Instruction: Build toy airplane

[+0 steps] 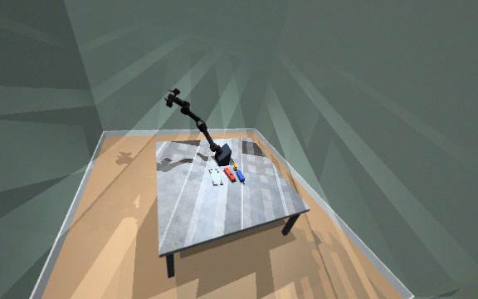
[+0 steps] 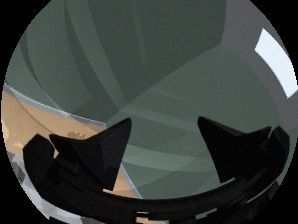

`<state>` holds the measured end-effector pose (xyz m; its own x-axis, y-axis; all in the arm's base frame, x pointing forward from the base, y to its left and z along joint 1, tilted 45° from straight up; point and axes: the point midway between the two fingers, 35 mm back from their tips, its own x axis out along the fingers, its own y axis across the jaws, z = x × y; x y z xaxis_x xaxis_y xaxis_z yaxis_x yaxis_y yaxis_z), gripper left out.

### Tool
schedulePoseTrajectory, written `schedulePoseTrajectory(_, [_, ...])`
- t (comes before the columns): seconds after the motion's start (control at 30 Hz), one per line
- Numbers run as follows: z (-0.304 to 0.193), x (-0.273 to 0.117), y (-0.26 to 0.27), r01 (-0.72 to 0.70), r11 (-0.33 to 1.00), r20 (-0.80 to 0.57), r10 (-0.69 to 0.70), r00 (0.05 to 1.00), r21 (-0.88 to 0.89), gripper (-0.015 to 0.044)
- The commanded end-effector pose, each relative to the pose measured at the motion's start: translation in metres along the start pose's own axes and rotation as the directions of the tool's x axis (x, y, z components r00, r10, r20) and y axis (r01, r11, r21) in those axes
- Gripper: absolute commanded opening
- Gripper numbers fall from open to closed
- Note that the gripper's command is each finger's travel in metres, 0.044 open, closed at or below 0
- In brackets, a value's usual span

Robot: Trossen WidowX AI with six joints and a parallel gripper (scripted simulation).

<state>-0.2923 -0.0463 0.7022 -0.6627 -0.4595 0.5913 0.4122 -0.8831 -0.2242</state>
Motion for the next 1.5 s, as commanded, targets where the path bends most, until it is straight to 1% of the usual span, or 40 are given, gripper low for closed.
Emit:
schedulePoseTrajectory(0.0, [0.000, 0.000, 0.000, 0.000, 1.000, 0.000, 0.000, 1.000, 0.000, 0.0426])
schedulePoseTrajectory(0.03, [0.001, 0.000, 0.001, -0.002, 1.000, 0.004, 0.002, 1.000, 0.002, 0.0440])
schedulePoseTrajectory(0.13, [0.015, -0.004, 0.011, -0.037, 0.999, 0.058, 0.035, 0.998, 0.035, 0.0440])
schedulePoseTrajectory(0.3, [0.072, -0.023, 0.044, -0.125, 0.988, 0.209, 0.104, 0.972, 0.093, 0.0440])
schedulePoseTrajectory(0.43, [0.117, -0.046, 0.071, -0.214, 0.968, 0.328, 0.163, 0.930, 0.127, 0.0440])
schedulePoseTrajectory(0.53, [0.151, -0.068, 0.092, -0.291, 0.946, 0.417, 0.209, 0.885, 0.144, 0.0440])
schedulePoseTrajectory(0.67, [0.197, -0.107, 0.120, -0.413, 0.898, 0.537, 0.276, 0.797, 0.152, 0.0440])
schedulePoseTrajectory(0.87, [0.228, -0.149, 0.146, -0.545, 0.822, 0.624, 0.340, 0.704, 0.166, 0.0440])
schedulePoseTrajectory(1.03, [0.259, -0.193, 0.165, -0.640, 0.758, 0.701, 0.387, 0.599, 0.129, 0.0440])
schedulePoseTrajectory(1.13, [0.280, -0.236, 0.181, -0.709, 0.701, 0.754, 0.427, 0.499, 0.073, 0.0440])
schedulePoseTrajectory(1.33, [0.307, -0.314, 0.208, -0.808, 0.587, 0.812, 0.494, 0.312, -0.046, 0.0440])
schedulePoseTrajectory(1.43, [0.314, -0.353, 0.213, -0.801, 0.582, 0.853, 0.482, 0.199, -0.142, 0.0440])
schedulePoseTrajectory(1.47, [0.316, -0.365, 0.216, -0.814, 0.559, 0.855, 0.491, 0.169, -0.160, 0.0440])
